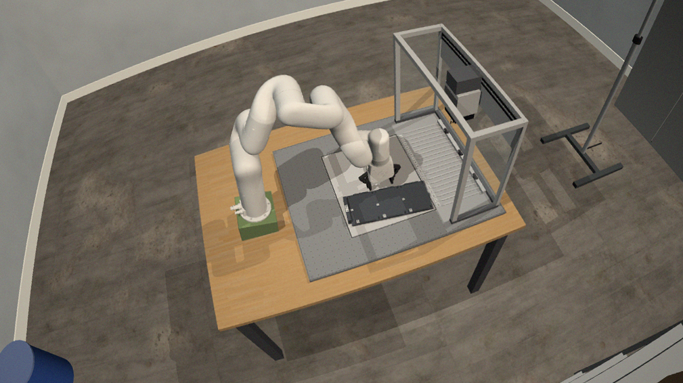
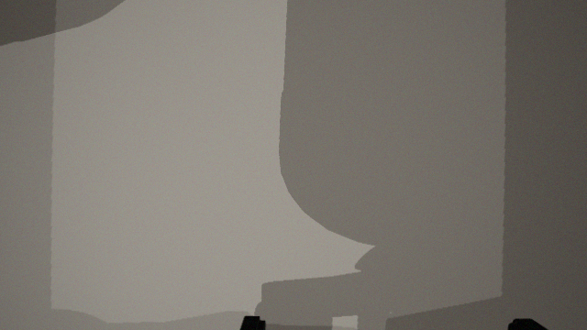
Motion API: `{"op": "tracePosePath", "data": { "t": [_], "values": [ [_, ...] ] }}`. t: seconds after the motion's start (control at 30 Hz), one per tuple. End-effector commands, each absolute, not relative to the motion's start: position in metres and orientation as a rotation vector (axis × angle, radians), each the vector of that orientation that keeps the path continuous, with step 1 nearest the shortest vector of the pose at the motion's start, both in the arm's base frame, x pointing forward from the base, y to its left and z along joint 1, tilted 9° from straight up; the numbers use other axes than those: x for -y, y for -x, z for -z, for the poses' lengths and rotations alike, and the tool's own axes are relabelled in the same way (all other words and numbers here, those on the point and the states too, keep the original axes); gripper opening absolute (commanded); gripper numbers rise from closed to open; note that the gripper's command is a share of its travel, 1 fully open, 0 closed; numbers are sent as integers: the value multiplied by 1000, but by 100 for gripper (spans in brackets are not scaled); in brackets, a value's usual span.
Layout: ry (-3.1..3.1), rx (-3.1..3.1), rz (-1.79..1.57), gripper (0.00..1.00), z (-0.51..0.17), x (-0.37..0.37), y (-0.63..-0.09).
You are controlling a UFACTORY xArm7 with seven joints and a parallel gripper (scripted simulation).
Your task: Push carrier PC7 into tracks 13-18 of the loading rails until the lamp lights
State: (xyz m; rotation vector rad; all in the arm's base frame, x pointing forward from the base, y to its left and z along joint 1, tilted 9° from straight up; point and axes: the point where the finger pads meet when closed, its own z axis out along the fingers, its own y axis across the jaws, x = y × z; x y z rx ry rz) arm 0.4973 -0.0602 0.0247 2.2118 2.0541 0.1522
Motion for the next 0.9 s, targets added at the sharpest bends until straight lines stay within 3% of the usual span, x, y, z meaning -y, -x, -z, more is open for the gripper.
{"op": "tracePosePath", "data": {
  "t": [0.0,0.87],
  "values": [
    [-2209,-2052,-156,100,-26,63,-499],
    [-2209,-2052,-156,100,-27,74,-498]
  ]
}}
